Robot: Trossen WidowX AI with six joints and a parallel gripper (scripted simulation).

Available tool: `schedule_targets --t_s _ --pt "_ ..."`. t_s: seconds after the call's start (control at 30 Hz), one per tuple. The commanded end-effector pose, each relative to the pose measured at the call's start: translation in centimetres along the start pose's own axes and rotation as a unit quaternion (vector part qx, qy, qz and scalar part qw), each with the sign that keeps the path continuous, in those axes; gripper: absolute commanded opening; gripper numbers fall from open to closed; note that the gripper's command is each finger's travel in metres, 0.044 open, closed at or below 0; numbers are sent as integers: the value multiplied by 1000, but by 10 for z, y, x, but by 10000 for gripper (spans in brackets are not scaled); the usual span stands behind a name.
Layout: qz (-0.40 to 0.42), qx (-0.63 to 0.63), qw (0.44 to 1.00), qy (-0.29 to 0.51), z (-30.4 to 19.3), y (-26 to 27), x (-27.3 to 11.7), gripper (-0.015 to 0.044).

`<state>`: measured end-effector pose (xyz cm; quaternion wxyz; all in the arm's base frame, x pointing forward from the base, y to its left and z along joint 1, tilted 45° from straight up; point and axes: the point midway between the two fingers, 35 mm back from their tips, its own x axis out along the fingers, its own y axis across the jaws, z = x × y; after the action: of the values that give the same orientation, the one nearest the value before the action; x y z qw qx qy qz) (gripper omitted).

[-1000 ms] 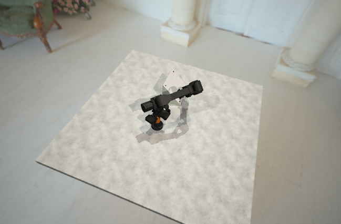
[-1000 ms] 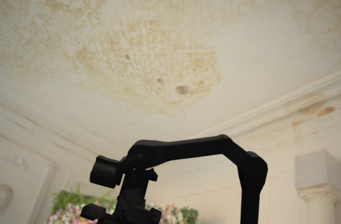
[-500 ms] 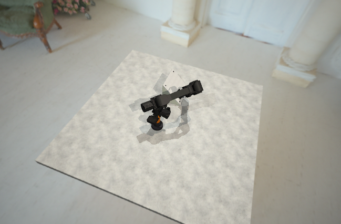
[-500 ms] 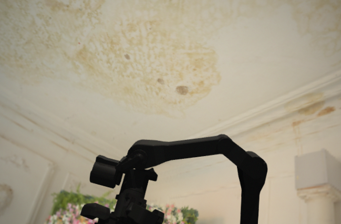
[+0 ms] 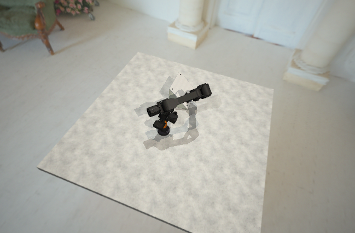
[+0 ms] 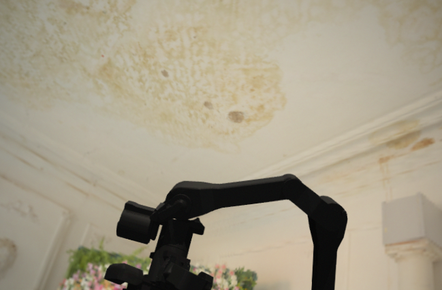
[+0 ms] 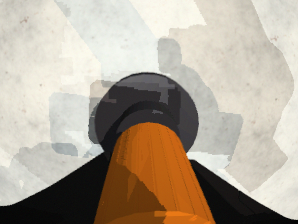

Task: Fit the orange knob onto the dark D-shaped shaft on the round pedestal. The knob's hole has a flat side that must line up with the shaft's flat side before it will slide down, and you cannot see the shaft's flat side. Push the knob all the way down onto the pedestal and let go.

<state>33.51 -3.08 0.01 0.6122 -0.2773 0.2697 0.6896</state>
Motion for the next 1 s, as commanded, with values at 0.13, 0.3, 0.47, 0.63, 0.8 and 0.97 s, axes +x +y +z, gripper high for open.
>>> schedule_targets --t_s 0.13,0.3,0.47,0.63,0.8,0.97 --pt "-1 -2 1000 0 0 0 -3 0" --pt "-1 -15 1000 0 0 -1 -5 0" --pt "-1 -102 995 0 -1 -1 -3 0" --pt "-1 -107 994 0 -1 0 -1 0" --pt "-1 -107 994 0 0 0 -3 0" --pt "-1 -107 994 0 0 0 0 0"
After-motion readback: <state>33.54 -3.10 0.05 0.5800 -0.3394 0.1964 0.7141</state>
